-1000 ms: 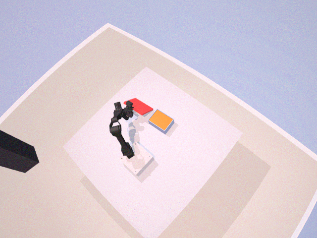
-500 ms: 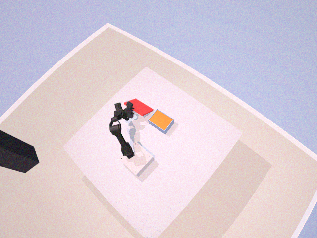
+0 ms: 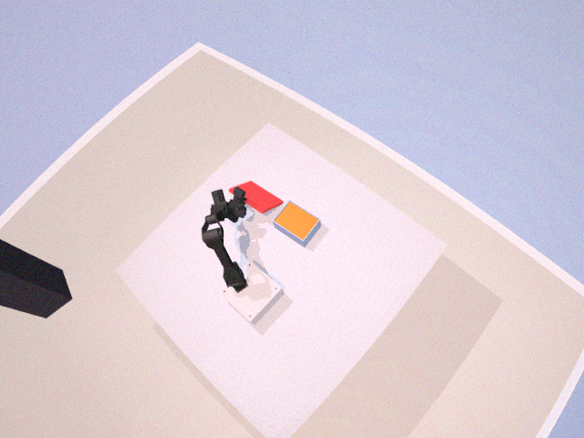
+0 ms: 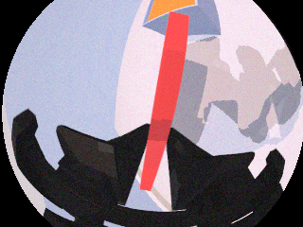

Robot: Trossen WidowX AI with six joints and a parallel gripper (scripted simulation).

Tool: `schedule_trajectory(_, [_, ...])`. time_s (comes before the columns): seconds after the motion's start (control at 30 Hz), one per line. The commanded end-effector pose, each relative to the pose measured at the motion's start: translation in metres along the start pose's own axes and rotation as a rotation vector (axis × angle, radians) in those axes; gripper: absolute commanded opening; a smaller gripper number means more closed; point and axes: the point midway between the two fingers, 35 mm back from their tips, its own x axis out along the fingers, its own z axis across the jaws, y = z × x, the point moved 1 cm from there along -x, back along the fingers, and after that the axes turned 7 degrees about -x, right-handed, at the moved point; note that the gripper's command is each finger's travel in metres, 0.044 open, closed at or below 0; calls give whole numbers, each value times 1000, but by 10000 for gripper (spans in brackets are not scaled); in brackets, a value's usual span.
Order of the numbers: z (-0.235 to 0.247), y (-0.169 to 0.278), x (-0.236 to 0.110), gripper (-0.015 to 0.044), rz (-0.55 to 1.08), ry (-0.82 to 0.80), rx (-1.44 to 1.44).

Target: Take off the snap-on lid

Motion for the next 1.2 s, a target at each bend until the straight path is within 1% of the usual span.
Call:
schedule_trajectory(0.0, [-5,0,4,0,-3,5,-3])
schedule_trajectory(1.17, [-27,2,21,0,-3,5,-3])
